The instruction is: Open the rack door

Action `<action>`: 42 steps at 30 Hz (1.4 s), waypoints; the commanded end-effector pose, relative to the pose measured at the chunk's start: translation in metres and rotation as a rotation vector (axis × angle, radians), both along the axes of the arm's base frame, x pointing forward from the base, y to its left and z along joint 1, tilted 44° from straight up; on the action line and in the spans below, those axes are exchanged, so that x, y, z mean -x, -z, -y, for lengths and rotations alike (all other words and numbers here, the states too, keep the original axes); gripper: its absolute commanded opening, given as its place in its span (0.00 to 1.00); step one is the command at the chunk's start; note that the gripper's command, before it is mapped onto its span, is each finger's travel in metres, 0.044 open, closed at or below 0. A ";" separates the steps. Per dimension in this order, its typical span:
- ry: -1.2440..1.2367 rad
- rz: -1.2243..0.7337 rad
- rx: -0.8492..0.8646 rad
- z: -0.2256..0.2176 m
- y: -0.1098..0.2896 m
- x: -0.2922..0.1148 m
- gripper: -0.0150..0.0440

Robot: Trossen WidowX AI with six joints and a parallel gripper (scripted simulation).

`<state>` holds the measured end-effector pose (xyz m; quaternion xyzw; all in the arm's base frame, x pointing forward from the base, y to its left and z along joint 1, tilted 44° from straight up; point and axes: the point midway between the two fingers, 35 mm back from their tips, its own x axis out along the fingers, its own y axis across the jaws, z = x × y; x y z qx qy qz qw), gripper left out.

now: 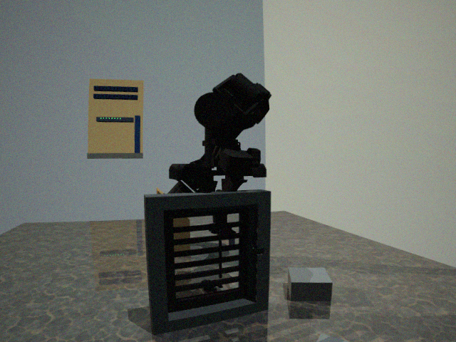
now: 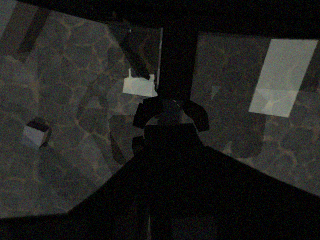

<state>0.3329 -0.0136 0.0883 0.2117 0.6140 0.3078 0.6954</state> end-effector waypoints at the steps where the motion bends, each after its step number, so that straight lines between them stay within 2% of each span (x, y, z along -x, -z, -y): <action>1: -0.113 0.110 0.009 0.000 0.000 0.000 0.28; 34: -1.283 1.222 0.102 0.000 0.000 -0.001 0.28; 42: -1.306 1.245 0.104 0.000 0.000 -0.001 0.28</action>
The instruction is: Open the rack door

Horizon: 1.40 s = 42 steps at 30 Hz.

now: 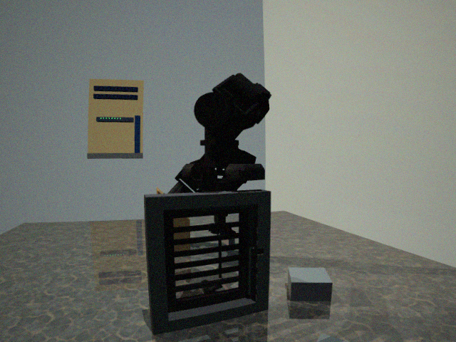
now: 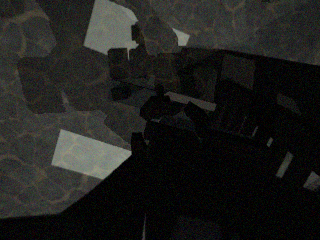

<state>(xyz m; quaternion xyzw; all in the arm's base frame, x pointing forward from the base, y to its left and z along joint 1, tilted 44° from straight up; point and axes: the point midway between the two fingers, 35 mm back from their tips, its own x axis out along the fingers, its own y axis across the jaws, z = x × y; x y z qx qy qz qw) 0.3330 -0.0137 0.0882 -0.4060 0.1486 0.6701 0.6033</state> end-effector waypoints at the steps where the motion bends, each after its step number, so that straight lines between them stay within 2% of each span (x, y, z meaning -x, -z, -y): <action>1: -0.022 0.023 0.002 0.000 0.000 0.000 0.28; 2: -0.022 0.023 0.002 0.000 0.000 0.000 0.28; 12: -0.022 0.023 0.002 0.000 0.000 0.000 0.73; 13: -0.022 0.023 0.002 0.000 0.000 0.000 0.74; 16: 0.031 -0.028 -0.003 0.000 0.000 0.000 0.74; 42: 0.963 -0.914 -0.078 0.000 0.000 0.000 0.74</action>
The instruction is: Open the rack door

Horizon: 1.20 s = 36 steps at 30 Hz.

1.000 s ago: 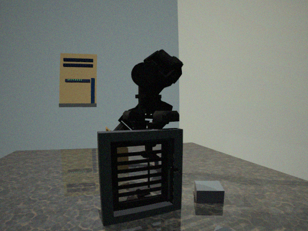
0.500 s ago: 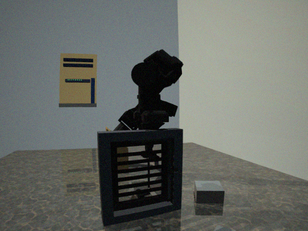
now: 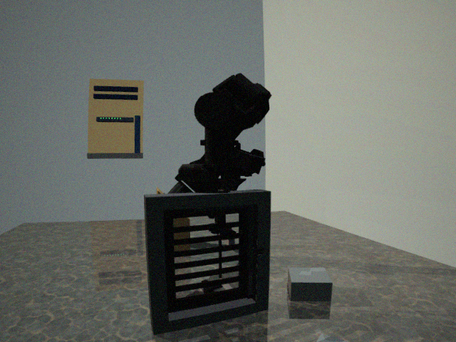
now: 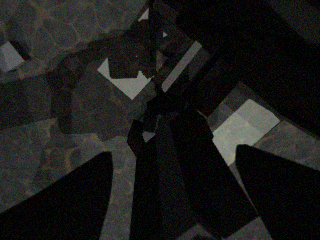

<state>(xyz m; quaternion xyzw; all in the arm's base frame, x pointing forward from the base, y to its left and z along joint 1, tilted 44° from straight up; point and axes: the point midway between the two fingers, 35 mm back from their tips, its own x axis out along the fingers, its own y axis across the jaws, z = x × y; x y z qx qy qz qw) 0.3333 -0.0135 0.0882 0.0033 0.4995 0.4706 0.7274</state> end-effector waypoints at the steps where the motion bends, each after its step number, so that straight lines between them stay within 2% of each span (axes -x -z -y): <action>1: 0.135 -0.127 -0.011 0.000 0.000 0.000 0.74; 36: 1.389 -1.320 -0.113 0.000 0.000 0.000 0.74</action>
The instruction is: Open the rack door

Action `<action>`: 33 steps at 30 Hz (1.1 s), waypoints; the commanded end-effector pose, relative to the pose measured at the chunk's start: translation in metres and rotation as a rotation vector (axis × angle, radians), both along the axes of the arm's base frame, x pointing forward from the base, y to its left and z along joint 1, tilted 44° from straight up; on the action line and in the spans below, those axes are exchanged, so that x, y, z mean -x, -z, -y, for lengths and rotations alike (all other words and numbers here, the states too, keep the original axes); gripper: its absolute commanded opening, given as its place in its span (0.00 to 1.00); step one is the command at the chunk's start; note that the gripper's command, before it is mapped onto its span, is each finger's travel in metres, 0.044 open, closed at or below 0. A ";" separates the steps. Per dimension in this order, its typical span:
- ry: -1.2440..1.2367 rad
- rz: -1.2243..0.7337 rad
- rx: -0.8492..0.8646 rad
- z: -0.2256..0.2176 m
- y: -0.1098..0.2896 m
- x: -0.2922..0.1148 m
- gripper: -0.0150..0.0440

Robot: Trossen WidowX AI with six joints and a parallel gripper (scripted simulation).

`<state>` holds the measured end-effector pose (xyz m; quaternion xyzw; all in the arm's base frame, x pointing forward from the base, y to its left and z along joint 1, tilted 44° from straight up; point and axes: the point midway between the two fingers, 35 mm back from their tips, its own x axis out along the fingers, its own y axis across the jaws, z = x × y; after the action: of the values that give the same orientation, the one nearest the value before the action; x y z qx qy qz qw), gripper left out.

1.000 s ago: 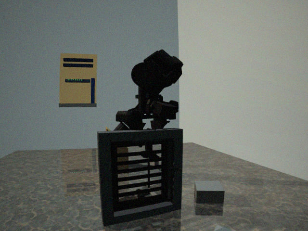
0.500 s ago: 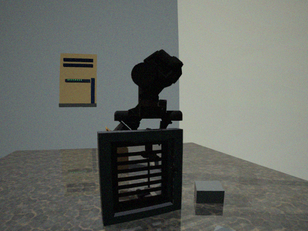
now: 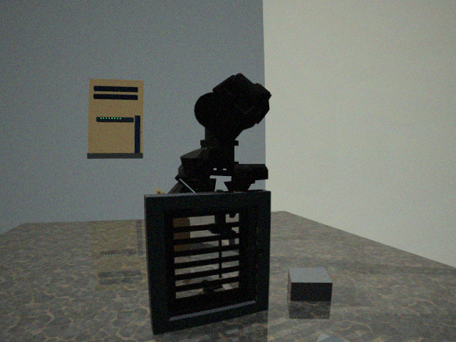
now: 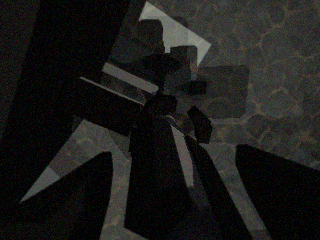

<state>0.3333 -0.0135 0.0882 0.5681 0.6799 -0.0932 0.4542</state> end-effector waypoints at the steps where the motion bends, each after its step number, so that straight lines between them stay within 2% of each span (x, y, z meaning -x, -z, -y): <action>1: 0.135 -0.127 -0.011 0.000 0.000 0.000 0.74; 10: 0.451 -0.428 -0.037 0.000 0.000 0.000 0.74; 17: 0.475 -0.450 -0.039 0.000 0.000 0.000 0.74; 24: 0.475 -0.450 -0.039 0.000 0.000 0.000 0.43; 33: 0.475 -0.450 -0.039 0.000 0.000 0.000 0.33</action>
<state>0.3333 -0.0135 0.0882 0.6837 0.6141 -0.3060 0.2484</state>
